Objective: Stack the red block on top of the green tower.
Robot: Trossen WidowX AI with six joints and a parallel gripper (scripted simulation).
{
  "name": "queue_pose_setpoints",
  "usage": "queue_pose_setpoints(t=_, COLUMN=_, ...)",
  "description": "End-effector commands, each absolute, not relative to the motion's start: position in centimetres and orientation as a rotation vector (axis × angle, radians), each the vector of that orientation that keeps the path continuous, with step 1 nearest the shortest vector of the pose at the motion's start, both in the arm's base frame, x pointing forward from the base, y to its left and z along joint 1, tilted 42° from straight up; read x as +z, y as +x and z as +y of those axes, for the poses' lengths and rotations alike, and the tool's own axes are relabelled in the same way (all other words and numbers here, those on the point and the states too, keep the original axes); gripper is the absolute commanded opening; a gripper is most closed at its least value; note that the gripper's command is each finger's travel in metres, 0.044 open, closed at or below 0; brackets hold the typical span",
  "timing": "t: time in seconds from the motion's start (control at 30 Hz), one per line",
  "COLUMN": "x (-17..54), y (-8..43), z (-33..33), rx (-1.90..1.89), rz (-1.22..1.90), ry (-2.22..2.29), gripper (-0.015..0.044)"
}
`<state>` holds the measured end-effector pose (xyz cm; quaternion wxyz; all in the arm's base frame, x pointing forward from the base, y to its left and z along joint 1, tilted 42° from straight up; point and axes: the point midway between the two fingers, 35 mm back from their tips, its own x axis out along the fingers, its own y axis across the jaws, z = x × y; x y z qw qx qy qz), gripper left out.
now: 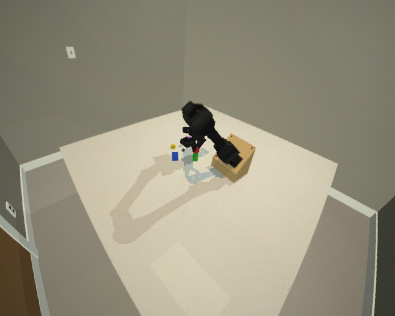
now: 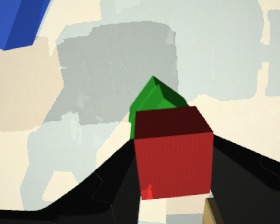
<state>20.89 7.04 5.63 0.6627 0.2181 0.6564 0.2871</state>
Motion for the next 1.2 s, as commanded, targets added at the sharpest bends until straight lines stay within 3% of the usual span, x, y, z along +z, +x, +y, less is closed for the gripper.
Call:
queue_pose_setpoints(t=0.0, x=5.64, y=20.9, z=7.09, rx=0.647, rz=1.484, ry=0.5, gripper=0.0)
queue_pose_setpoints(t=0.2, x=5.78, y=20.92, z=6.93, rx=0.646, rz=1.484, ry=0.5, gripper=0.0)
queue_pose_setpoints(t=0.77, x=5.62, y=20.9, z=7.02, rx=0.648, rz=1.484, ry=0.494, gripper=0.044)
queue_pose_setpoints(t=1.17, x=5.62, y=20.9, z=7.02, rx=0.648, rz=1.484, ry=0.494, gripper=0.044)
